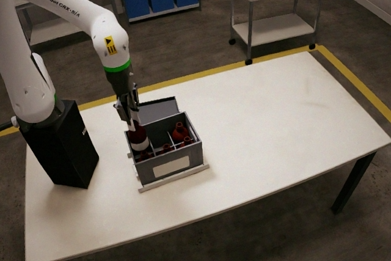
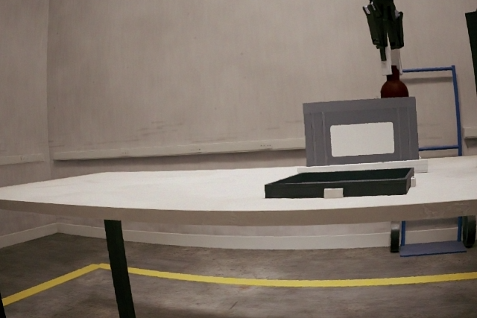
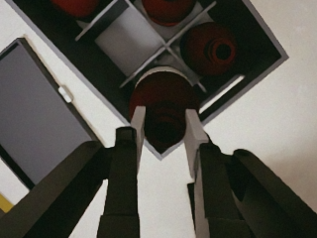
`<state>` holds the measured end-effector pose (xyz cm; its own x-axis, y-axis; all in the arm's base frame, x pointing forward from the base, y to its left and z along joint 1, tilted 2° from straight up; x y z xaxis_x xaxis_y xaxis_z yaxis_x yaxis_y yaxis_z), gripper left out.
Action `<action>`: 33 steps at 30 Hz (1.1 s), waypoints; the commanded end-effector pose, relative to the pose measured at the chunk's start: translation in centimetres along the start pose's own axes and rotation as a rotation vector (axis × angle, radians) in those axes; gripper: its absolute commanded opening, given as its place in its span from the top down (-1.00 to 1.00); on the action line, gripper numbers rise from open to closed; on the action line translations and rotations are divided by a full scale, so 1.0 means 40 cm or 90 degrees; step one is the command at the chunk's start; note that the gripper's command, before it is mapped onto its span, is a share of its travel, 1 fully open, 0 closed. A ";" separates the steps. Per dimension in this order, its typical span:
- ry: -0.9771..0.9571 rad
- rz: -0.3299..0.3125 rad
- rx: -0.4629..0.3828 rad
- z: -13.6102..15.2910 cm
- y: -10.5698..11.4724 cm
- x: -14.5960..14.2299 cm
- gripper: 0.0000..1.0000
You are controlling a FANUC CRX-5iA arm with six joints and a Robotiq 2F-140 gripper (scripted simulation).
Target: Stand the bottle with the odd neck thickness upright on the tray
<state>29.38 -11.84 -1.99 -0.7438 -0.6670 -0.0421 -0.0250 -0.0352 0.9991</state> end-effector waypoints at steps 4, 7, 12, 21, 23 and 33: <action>0.000 0.000 0.001 -0.001 0.012 -0.001 0.80; 0.000 0.000 0.001 -0.001 0.021 -0.001 0.80; 0.000 0.000 0.001 -0.001 0.036 -0.001 0.80; 0.000 0.000 0.001 -0.001 0.055 -0.001 0.80; 0.000 0.000 0.001 -0.001 0.059 -0.001 0.80; 0.000 0.000 0.001 -0.001 0.071 -0.001 0.80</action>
Point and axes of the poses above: the point where the finger pads meet when closed, its own y axis back along the fingers, its own x axis across the jaws, z = x × y, the point moved 7 cm from there along y, back along the fingers, and after that the axes turned 4 degrees about y, right-handed, at the moved point
